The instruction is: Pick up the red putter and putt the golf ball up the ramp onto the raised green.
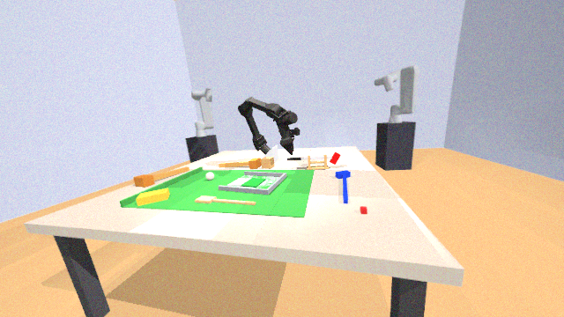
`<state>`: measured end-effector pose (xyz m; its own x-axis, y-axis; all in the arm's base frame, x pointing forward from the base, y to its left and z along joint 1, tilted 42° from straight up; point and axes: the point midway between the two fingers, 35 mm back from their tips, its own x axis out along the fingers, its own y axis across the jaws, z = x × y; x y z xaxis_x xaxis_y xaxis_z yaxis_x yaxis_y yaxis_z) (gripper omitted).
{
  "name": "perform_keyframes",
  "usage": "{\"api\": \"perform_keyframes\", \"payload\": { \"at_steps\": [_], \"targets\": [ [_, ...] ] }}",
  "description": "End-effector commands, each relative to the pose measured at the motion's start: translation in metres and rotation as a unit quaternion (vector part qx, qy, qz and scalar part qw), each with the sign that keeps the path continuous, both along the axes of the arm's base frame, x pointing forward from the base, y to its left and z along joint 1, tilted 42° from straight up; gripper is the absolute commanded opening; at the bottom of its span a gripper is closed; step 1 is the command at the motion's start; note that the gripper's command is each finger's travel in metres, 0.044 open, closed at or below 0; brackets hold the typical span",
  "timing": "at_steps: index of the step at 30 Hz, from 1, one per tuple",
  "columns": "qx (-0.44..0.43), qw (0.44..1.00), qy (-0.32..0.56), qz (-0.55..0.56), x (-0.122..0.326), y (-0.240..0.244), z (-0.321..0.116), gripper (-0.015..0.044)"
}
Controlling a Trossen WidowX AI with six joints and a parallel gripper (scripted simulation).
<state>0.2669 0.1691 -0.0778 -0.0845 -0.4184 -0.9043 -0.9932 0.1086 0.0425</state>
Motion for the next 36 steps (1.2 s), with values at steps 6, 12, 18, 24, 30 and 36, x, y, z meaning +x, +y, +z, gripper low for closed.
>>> {"api": "perform_keyframes", "payload": {
  "at_steps": [6,12,18,24,30,36],
  "targets": [
    [-0.007,1.0,0.001,0.016,0.0,-0.006,-0.014,0.044],
    [-0.007,1.0,0.001,0.016,-0.002,-0.011,-0.02,0.044],
    [-0.007,1.0,0.001,0.016,-0.003,-0.022,-0.033,0.044],
    [-0.008,1.0,0.001,0.016,-0.004,-0.026,-0.038,0.044],
    [-0.008,1.0,0.001,0.016,-0.004,-0.03,-0.042,0.044],
    [-0.008,1.0,0.001,0.016,-0.005,-0.036,-0.049,0.044]
  ]
}}
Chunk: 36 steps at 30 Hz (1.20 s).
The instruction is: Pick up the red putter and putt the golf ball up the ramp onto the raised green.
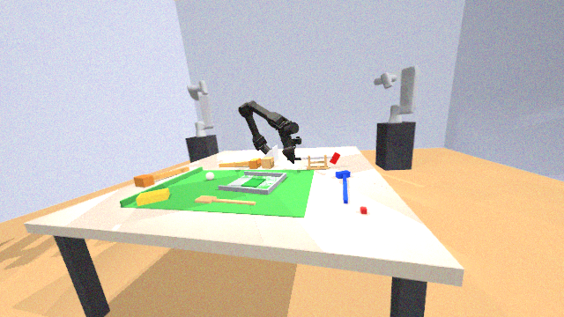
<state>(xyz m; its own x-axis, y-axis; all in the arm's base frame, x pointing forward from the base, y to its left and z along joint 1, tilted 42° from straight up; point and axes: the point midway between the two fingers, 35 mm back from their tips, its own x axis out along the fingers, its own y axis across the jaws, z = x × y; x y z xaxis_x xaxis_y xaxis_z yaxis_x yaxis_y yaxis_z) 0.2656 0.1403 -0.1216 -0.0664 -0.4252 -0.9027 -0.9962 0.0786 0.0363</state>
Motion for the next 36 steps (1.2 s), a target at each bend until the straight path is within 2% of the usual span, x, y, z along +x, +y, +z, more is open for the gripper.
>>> {"api": "perform_keyframes", "payload": {
  "at_steps": [1,12,27,36],
  "targets": [
    [-0.005,1.0,0.004,0.001,-0.0034,-0.0083,-0.0063,0.044],
    [-0.006,1.0,0.004,0.001,-0.0042,-0.013,-0.0115,0.044],
    [-0.002,1.0,0.002,-0.001,-0.002,-0.01,-0.0102,0.0046],
    [-0.002,1.0,0.002,-0.001,-0.0013,-0.0079,-0.0083,0.0]
  ]
}}
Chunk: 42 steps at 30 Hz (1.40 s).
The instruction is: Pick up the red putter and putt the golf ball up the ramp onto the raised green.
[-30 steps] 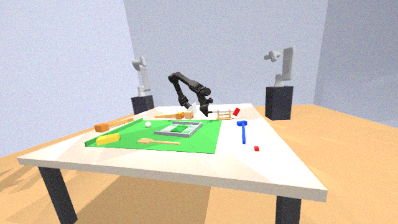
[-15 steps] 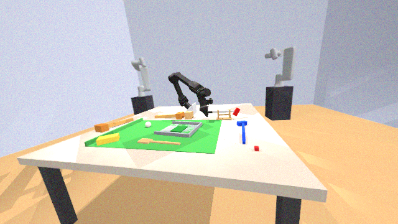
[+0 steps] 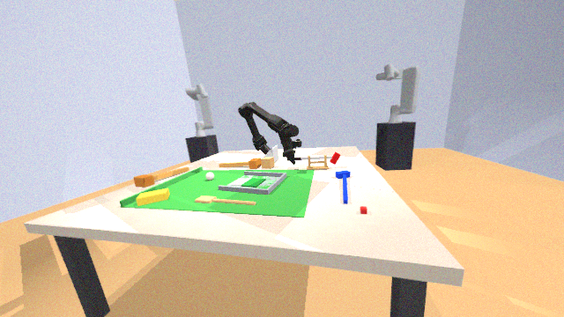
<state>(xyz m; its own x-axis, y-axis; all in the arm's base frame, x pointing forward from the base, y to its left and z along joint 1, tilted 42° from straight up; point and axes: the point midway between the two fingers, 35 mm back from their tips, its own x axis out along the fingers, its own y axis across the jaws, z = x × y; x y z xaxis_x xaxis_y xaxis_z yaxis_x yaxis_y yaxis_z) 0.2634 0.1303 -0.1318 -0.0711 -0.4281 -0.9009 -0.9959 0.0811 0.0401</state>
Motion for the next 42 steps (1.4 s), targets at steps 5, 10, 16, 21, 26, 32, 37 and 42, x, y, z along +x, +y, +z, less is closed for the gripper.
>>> {"api": "perform_keyframes", "payload": {
  "at_steps": [5,10,16,21,26,32,37,42],
  "targets": [
    [0.001,1.0,0.0,0.0,0.005,0.019,0.018,0.0],
    [0.002,1.0,0.0,0.0,0.009,0.04,0.042,0.0],
    [0.002,1.0,0.001,0.0,0.008,0.063,0.071,0.0],
    [0.002,1.0,0.001,0.0,0.008,0.066,0.075,0.0],
    [-0.002,1.0,-0.013,-0.021,0.014,0.052,0.081,0.0],
    [-0.002,0.995,-0.053,-0.09,0.03,0.025,0.113,0.0],
    [-0.005,0.987,-0.086,-0.139,0.038,0.002,0.139,0.0],
    [-0.01,0.975,-0.119,-0.189,0.043,-0.023,0.166,0.0]
  ]
}}
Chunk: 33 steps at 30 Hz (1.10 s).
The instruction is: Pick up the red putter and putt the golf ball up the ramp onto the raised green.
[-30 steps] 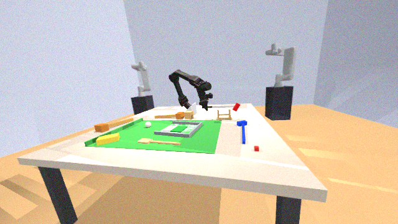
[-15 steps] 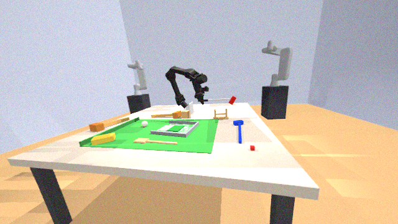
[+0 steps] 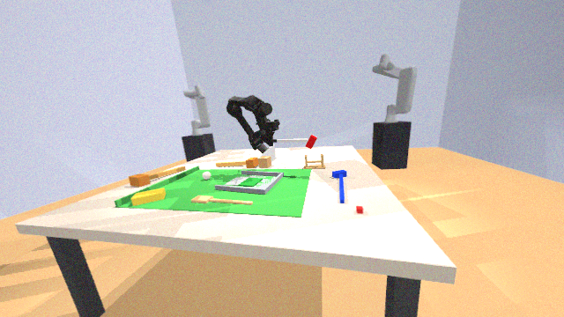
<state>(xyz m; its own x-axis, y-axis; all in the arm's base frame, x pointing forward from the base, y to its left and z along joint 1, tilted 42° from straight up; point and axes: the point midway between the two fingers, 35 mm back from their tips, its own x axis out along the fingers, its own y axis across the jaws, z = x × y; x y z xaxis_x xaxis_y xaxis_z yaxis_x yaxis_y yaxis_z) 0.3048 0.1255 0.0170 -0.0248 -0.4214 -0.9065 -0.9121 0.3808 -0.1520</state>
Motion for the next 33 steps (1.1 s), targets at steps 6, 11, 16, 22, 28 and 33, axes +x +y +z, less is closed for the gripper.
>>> {"api": "perform_keyframes", "payload": {
  "at_steps": [6,11,16,22,28,33],
  "targets": [
    [-0.017,0.992,-0.065,-0.103,0.005,-0.052,0.051,0.0],
    [-0.027,0.982,-0.102,-0.16,0.003,-0.081,0.078,0.0],
    [-0.039,0.966,-0.138,-0.215,-0.003,-0.11,0.104,0.0],
    [-0.054,0.941,-0.181,-0.281,-0.016,-0.143,0.134,0.0],
    [-0.072,0.909,-0.223,-0.344,-0.036,-0.175,0.162,0.0],
    [-0.087,0.878,-0.257,-0.395,-0.056,-0.199,0.184,0.0]
  ]
}}
